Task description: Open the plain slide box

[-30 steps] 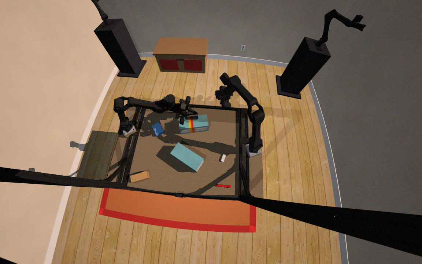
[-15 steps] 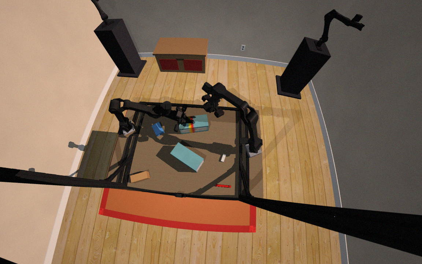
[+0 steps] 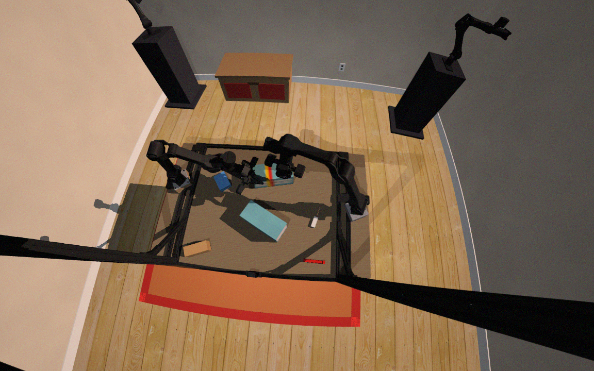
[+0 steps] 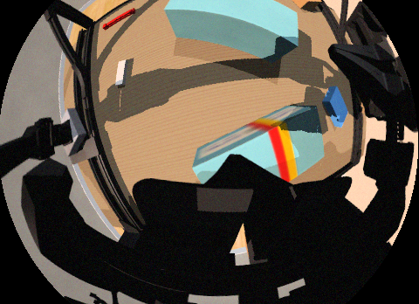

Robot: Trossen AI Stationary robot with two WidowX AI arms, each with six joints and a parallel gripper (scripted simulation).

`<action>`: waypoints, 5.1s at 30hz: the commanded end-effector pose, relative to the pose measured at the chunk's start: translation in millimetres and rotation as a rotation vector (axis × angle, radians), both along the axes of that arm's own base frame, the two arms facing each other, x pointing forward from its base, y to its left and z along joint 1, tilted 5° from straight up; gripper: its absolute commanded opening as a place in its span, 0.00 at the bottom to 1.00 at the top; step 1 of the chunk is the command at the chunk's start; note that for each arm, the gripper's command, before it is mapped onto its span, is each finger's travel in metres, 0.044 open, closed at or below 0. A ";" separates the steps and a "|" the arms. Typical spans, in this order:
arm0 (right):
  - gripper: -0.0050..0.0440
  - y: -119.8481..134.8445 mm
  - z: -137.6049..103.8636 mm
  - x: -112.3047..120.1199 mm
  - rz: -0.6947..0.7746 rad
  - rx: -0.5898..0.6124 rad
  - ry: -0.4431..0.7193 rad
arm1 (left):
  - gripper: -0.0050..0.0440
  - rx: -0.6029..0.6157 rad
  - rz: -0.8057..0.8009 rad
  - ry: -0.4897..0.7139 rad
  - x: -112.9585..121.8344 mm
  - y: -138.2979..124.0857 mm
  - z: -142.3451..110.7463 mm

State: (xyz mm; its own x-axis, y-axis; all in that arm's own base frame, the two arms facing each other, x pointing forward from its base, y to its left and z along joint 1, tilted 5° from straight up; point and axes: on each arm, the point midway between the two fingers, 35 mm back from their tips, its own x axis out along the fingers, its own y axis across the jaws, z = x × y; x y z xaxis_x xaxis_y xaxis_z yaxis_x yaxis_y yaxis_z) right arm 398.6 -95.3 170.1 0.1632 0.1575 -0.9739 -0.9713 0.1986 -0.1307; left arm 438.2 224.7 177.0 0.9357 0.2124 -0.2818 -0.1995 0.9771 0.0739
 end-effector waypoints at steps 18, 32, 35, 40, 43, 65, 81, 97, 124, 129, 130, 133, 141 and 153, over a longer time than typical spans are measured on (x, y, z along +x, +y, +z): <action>0.10 157.4 -11.3 25.3 0.816 -0.165 -0.022 | 0.10 -0.089 -0.104 0.091 -23.5 -81.3 -34.5; 0.10 254.2 -15.0 8.5 1.300 -0.257 -0.055 | 0.10 -0.131 -0.165 0.145 -42.8 -123.9 -54.6; 0.10 260.0 -15.2 6.7 1.330 -0.262 -0.058 | 0.10 -0.133 -0.168 0.149 -44.2 -126.4 -55.9; 0.10 259.1 -11.5 4.9 1.317 -0.257 -0.068 | 0.10 -0.133 -0.168 0.149 -44.2 -126.4 -55.9; 0.10 258.6 -9.9 4.3 1.312 -0.256 -0.072 | 0.10 -0.133 -0.168 0.149 -44.2 -126.4 -55.9; 0.10 258.5 -10.0 4.6 1.314 -0.257 -0.072 | 0.10 -0.133 -0.168 0.149 -36.2 -130.5 -161.8; 0.10 258.7 -11.7 4.9 1.316 -0.257 -0.070 | 0.10 -0.133 -0.168 0.149 -36.2 -130.5 -161.8; 0.10 260.1 -25.2 7.1 1.325 -0.261 -0.062 | 0.10 -0.133 -0.168 0.149 -36.2 -130.5 -161.8; 0.10 261.2 -46.6 9.1 1.330 -0.262 -0.058 | 0.10 -0.133 -0.168 0.149 -36.2 -130.5 -161.8; 0.10 261.3 -48.3 9.2 1.330 -0.262 -0.057 | 0.10 -0.133 -0.168 0.149 -36.2 -130.5 -161.8; 0.10 261.3 -48.5 9.2 1.330 -0.262 -0.057 | 0.10 -0.133 -0.168 0.149 -36.2 -130.5 -161.8; 0.10 261.3 -48.9 9.3 1.330 -0.262 -0.057 | 0.10 -0.133 -0.168 0.149 -36.2 -130.5 -161.8; 0.10 261.4 -51.6 9.5 1.330 -0.262 -0.057 | 0.10 -0.133 -0.168 0.149 -36.2 -130.5 -161.8; 0.10 261.6 -55.2 9.7 1.330 -0.262 -0.057 | 0.10 -0.133 -0.168 0.149 -36.2 -130.5 -161.8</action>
State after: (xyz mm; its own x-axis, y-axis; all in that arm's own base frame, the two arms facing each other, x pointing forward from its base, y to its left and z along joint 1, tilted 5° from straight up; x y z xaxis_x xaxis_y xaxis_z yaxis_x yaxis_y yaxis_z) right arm 409.5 167.3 120.3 0.0847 0.0481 -0.9952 -0.4015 -0.9125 -0.0783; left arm 403.0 94.0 17.0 0.9030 0.0058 -0.4295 -0.0262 0.9988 -0.0417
